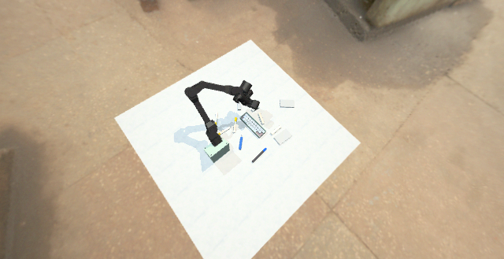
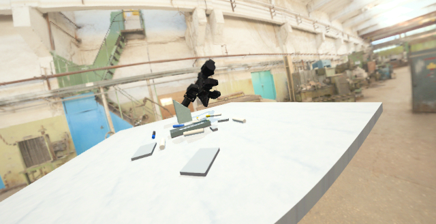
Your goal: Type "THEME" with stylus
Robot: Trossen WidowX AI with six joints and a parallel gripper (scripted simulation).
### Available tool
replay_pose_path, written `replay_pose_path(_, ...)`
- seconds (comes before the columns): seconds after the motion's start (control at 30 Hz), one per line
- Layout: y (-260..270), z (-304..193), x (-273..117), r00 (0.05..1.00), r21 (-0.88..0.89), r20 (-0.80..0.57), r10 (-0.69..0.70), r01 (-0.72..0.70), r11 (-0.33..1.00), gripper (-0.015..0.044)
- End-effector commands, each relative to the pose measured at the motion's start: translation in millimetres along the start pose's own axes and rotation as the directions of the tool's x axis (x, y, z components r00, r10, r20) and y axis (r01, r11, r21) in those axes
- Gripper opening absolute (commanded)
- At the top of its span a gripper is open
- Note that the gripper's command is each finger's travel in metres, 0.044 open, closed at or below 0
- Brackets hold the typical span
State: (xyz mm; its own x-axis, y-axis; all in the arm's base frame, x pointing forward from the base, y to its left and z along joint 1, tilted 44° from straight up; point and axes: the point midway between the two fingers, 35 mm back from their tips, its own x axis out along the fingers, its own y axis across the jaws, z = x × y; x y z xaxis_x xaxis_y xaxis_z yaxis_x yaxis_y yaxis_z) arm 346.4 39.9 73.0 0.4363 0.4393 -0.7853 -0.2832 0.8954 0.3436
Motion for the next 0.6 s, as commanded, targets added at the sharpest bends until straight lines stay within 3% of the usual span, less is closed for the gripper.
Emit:
replay_pose_path(0.0, 2.8, -42.8, 28.2, 0.962, 0.155, -0.201, 0.185, -0.155, 0.976, 0.0000)
replay_pose_path(0.13, 9.2, -74.9, 43.2, 0.880, 0.336, -0.309, 0.361, -0.254, 0.907, 0.0000)
replay_pose_path(0.57, 1.1, -78.5, 46.3, 0.875, 0.345, -0.313, 0.368, -0.257, 0.903, 0.0000)
